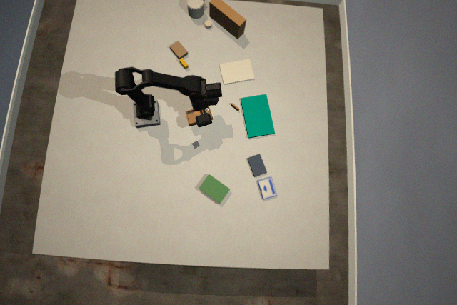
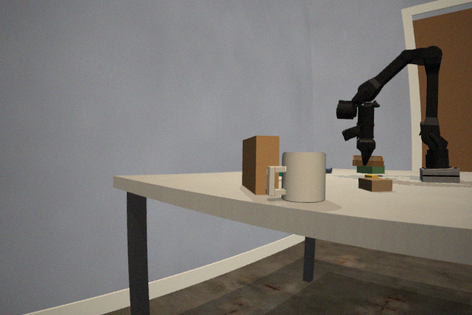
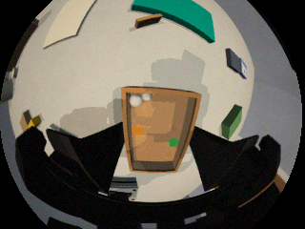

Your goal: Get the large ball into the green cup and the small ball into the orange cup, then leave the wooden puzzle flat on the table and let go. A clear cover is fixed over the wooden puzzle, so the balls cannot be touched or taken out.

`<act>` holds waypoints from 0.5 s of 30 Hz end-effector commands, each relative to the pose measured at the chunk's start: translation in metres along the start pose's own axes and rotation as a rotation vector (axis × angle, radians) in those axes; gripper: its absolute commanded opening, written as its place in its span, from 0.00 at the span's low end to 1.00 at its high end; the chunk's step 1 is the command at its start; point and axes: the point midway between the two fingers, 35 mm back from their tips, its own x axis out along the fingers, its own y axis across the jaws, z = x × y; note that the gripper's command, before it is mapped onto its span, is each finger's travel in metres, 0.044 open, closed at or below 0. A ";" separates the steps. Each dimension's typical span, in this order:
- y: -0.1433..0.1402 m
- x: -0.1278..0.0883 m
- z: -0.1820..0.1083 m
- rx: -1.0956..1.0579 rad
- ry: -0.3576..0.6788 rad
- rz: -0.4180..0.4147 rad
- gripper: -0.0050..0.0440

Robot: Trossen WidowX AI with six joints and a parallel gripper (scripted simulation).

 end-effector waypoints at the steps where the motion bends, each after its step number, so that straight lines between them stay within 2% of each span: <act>1: 0.000 -0.001 -0.003 0.005 -0.044 0.001 0.10; 15: 0.000 -0.002 -0.007 0.024 -0.192 -0.002 0.10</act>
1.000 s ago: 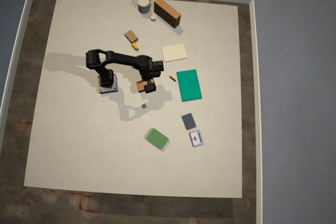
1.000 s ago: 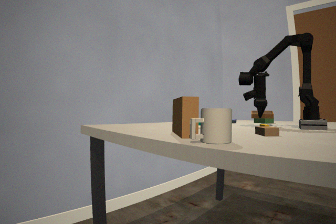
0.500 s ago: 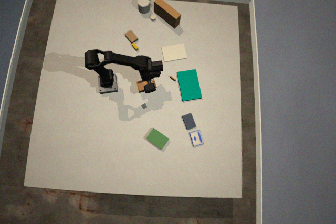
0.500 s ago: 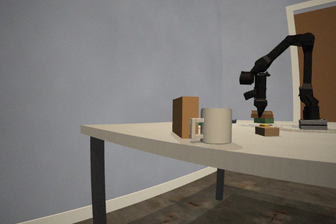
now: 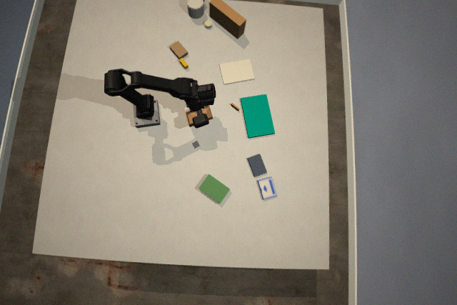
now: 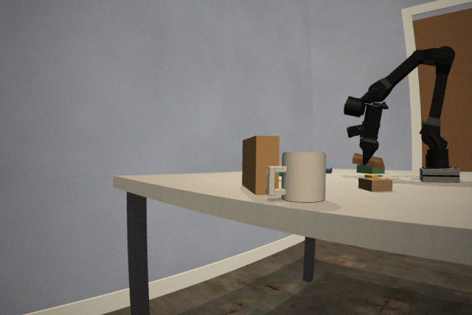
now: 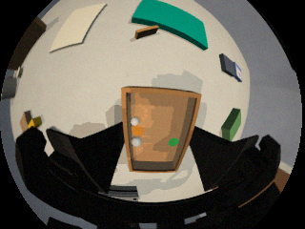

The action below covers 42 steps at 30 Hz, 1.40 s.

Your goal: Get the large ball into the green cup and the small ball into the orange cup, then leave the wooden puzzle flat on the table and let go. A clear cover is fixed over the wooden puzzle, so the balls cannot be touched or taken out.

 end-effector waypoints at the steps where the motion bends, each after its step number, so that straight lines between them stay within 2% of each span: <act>1: 0.000 0.000 -0.003 0.006 -0.053 -0.002 0.10; 5: 0.000 -0.001 -0.004 0.009 -0.082 -0.003 0.10; 17: 0.000 -0.001 -0.004 0.008 -0.074 0.002 0.10; 26: -0.001 0.000 -0.002 0.004 -0.013 0.054 0.10; 42: -0.005 0.003 0.002 -0.004 0.144 0.200 0.10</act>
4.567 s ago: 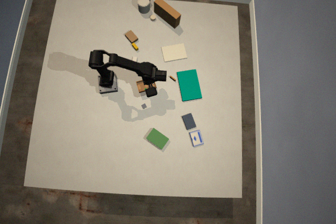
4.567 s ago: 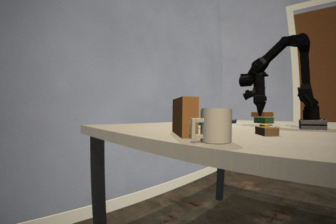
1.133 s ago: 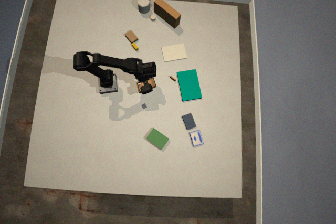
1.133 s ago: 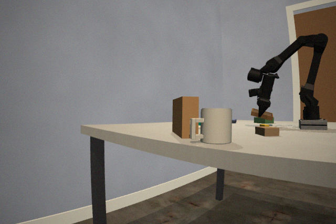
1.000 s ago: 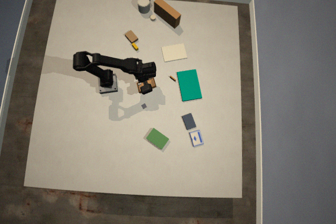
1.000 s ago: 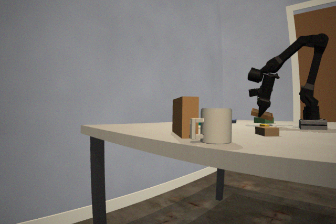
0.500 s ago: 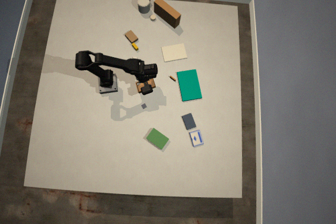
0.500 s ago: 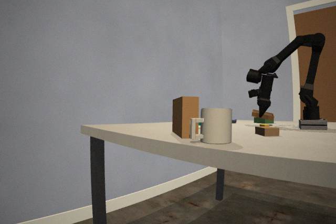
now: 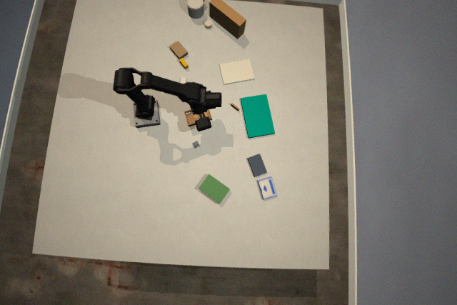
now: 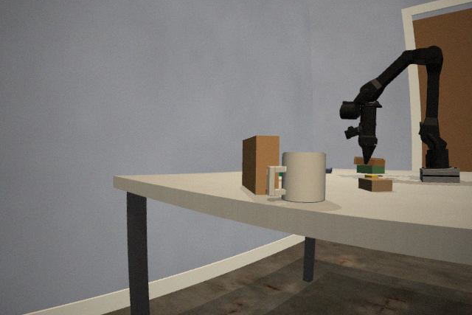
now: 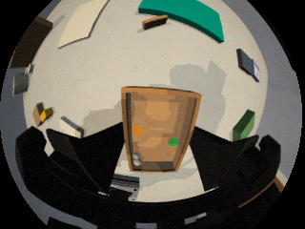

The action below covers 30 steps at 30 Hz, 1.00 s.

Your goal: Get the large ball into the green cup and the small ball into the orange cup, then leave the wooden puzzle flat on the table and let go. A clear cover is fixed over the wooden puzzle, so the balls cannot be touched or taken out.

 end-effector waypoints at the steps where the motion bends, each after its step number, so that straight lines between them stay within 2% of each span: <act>1: -0.002 -0.001 0.003 0.000 0.023 0.027 0.10; 11: -0.004 0.000 0.005 0.004 0.091 0.120 0.10; 19: -0.004 0.000 0.005 0.004 0.081 0.111 0.10; 30: -0.002 -0.001 0.004 0.002 0.066 0.047 0.10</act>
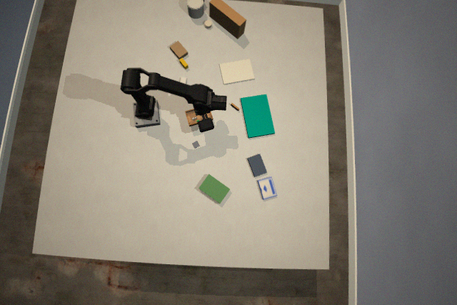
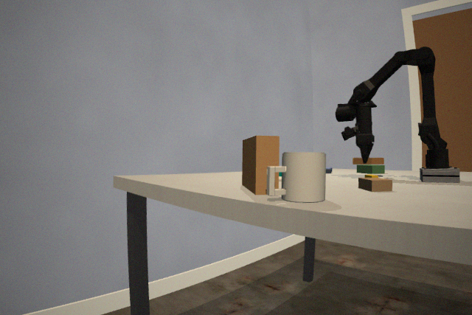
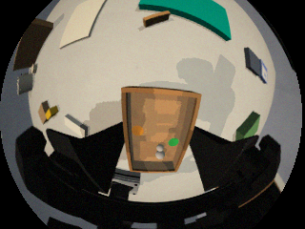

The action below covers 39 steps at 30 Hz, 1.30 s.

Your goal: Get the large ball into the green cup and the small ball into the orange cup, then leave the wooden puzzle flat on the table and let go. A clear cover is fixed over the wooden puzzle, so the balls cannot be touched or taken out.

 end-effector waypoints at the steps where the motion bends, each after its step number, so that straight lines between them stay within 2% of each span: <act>1: 0.001 0.000 -0.002 0.001 -0.010 -0.022 0.10; 11: 0.001 -0.001 -0.002 0.001 -0.031 -0.021 0.10; 18: 0.000 -0.001 -0.002 0.001 -0.036 0.009 0.10; 39: 0.000 0.000 -0.001 0.001 0.015 0.020 0.10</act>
